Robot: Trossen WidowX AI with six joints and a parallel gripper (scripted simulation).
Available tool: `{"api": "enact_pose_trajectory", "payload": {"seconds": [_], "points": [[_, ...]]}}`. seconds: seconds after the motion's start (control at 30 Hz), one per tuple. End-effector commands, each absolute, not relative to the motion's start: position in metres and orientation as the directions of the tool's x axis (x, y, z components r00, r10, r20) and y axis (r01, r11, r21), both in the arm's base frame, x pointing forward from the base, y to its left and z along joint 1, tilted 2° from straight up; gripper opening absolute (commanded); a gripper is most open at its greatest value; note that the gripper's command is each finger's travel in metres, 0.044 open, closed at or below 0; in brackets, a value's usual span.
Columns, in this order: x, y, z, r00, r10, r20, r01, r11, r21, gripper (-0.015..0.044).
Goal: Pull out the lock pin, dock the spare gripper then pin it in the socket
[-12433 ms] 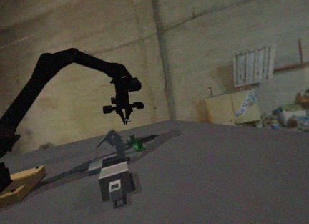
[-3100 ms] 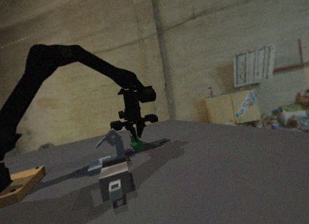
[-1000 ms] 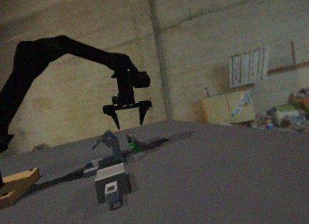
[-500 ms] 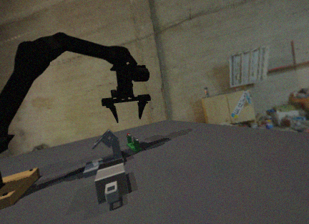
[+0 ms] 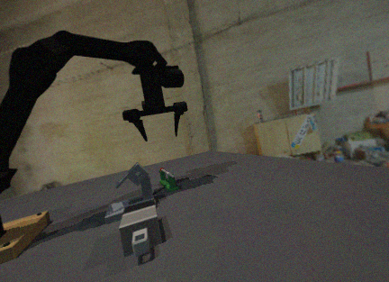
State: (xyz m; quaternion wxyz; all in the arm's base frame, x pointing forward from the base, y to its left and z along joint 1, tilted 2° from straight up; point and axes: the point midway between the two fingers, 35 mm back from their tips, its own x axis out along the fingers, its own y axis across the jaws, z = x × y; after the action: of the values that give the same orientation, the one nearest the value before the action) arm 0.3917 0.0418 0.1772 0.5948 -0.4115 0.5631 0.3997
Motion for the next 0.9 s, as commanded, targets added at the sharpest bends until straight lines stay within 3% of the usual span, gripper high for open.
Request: {"api": "enact_pose_trajectory", "payload": {"seconds": [0.0,0.17,0.33,0.53,0.7,0.87], "points": [[0.385,0.010,0.172,0.051,-0.067,-0.996,-0.736,0.671,-0.083,0.0440],[0.371,-0.029,0.167,0.050,-0.175,-0.983,-0.276,0.944,-0.182,0.0440],[0.352,-0.065,0.162,0.036,-0.281,-0.959,0.265,0.928,-0.262,0.0440],[0.324,-0.105,0.157,0.002,-0.401,-0.916,0.786,0.567,-0.247,0.0440],[0.306,-0.125,0.155,-0.026,-0.466,-0.885,0.953,0.257,-0.163,0.0440],[0.287,-0.140,0.152,-0.055,-0.520,-0.852,0.998,-0.059,-0.029,0.0440]]}}
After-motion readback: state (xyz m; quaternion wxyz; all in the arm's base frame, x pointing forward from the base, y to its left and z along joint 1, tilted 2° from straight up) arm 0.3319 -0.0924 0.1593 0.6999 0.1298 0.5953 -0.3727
